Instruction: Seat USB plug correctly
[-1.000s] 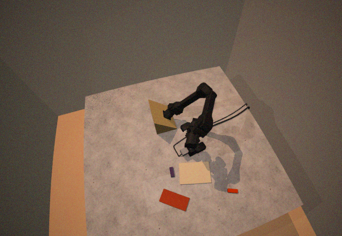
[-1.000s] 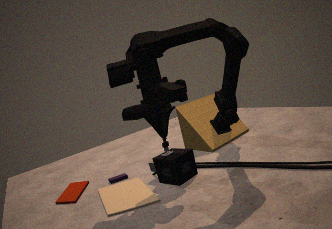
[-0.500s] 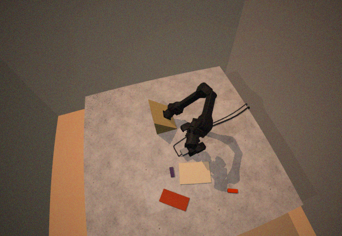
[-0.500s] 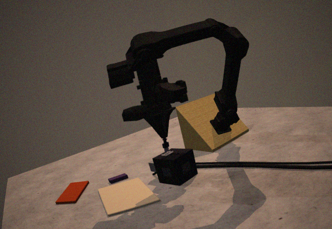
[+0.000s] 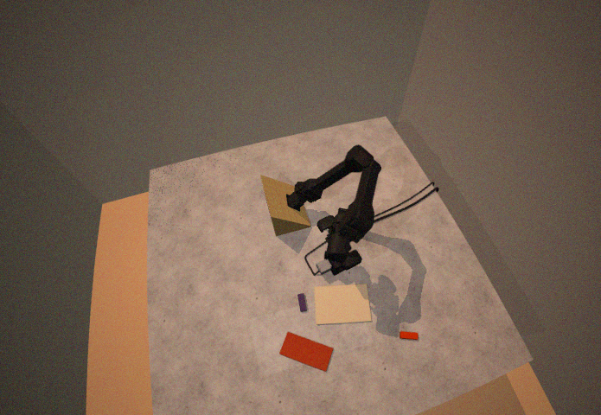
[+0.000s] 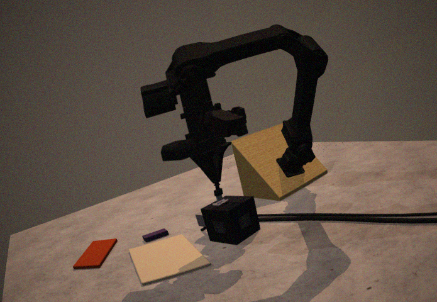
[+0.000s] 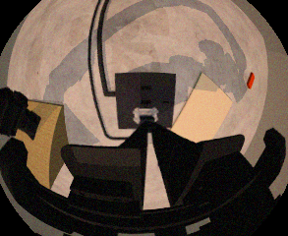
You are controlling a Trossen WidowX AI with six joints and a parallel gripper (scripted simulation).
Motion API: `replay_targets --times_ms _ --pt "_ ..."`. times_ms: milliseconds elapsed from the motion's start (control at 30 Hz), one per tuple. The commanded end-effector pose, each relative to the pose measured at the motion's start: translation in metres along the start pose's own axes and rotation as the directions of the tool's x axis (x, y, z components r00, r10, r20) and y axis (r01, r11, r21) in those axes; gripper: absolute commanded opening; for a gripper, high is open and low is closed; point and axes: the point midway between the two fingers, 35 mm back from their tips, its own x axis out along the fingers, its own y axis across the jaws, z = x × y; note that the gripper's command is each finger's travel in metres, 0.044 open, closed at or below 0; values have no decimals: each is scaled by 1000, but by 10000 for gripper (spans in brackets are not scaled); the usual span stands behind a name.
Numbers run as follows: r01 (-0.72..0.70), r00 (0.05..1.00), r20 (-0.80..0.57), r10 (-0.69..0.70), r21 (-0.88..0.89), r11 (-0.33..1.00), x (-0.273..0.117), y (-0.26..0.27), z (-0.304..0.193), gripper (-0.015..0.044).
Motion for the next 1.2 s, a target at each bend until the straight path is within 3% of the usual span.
replay_targets --times_ms 0,1167 --pt "2 1000 3 -2 3 1000 1 0 0 0" --pt "2 1000 3 -2 3 1000 5 0 0 0"
